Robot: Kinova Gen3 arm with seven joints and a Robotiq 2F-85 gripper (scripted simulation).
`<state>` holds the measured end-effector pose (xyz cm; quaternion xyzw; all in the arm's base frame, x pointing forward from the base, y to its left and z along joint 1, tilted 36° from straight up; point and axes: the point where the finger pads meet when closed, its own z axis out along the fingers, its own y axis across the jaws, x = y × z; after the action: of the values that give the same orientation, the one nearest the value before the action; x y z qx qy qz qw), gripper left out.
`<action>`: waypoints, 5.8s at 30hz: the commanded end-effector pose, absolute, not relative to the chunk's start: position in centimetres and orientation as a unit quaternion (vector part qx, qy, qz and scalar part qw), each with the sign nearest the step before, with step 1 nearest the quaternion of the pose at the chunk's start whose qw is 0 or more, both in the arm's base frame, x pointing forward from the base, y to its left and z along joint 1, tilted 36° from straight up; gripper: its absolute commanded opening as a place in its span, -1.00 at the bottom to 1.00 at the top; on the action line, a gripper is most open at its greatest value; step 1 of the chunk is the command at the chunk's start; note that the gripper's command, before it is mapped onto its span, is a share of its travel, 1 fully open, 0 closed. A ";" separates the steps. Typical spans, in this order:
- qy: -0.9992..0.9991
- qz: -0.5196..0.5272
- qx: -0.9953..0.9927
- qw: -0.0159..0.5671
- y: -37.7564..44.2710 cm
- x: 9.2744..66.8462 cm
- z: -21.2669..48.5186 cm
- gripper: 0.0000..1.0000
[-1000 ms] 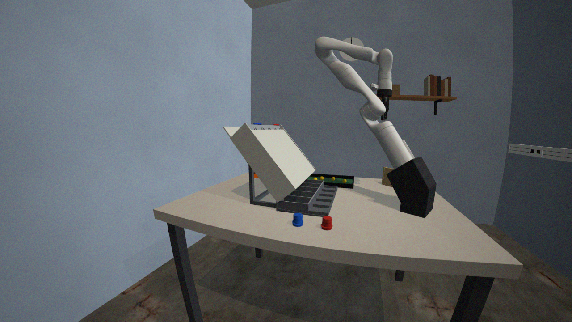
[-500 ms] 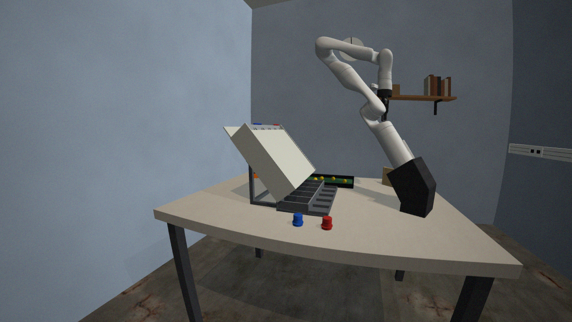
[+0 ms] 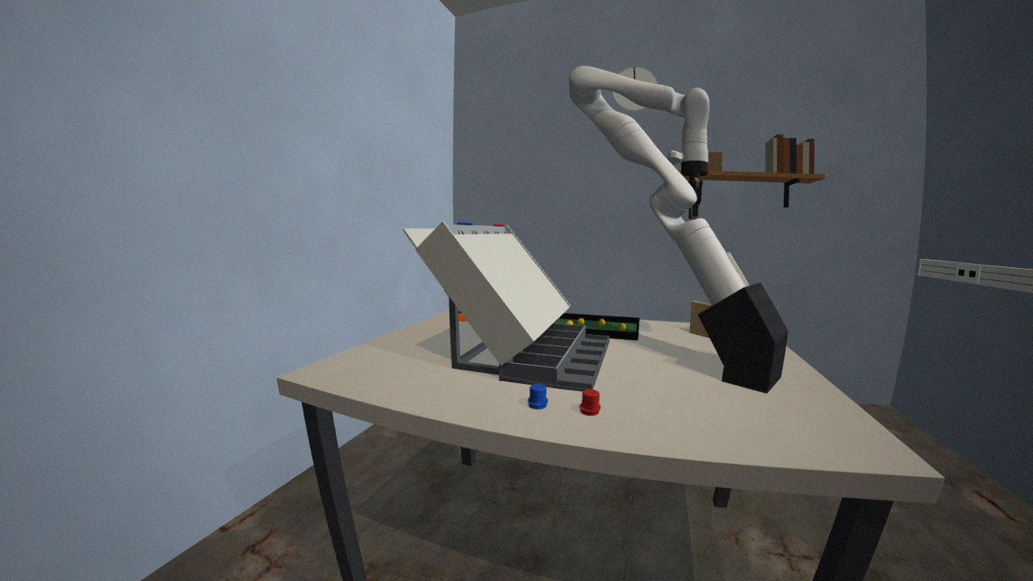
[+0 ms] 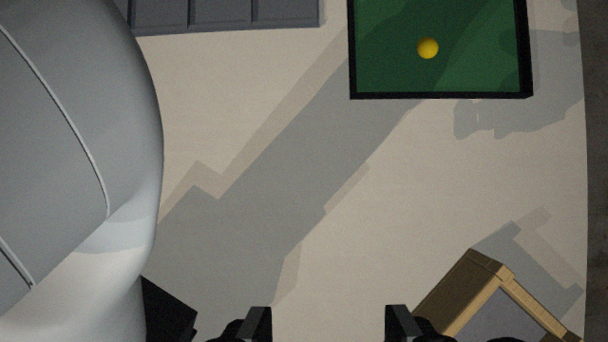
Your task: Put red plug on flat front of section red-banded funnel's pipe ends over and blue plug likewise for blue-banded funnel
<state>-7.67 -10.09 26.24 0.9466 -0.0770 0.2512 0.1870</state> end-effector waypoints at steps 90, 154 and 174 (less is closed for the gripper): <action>-0.080 0.258 0.945 0.187 -15.4 -1.3 25.0 0.01; -0.062 0.261 0.945 0.186 -28.9 14.3 21.8 0.01; -0.062 0.260 0.946 0.186 -31.2 16.6 21.3 0.01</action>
<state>15.66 -30.32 21.79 0.9456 -0.0579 0.2567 0.1912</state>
